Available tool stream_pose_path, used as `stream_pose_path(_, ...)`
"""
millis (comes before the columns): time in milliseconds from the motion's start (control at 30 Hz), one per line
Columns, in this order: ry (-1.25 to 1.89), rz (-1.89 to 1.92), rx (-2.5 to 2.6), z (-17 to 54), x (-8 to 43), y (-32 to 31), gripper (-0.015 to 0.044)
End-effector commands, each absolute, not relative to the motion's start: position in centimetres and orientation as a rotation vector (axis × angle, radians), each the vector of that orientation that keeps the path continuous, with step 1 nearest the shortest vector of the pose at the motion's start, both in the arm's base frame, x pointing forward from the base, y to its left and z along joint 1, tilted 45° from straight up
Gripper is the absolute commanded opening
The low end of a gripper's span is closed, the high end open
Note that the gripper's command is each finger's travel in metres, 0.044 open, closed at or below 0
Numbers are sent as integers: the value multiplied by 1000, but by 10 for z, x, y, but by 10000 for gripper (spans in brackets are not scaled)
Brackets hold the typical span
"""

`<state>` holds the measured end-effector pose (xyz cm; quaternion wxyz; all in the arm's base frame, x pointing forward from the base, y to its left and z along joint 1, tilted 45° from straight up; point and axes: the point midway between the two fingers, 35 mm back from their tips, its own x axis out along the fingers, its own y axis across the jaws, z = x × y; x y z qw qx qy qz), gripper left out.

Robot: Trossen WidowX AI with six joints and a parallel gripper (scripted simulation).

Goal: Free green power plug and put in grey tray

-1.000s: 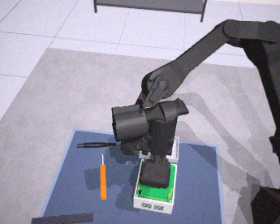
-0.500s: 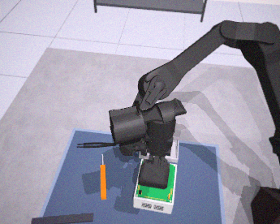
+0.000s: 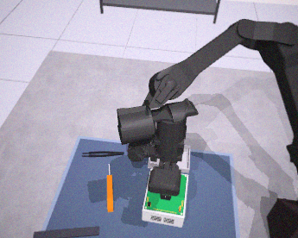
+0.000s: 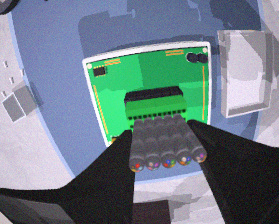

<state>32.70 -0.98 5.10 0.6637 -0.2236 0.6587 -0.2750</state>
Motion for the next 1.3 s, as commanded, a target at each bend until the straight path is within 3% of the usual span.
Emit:
stream_pose_path(0,1475,-540,-457,69,326,-2,0)
stream_pose_path(467,1421,-756,-664,53,327,15,0)
stream_pose_path(967,1475,-541,-458,73,326,2,0)
stream_pose_path(1267,1444,-674,-585,64,327,13,0)
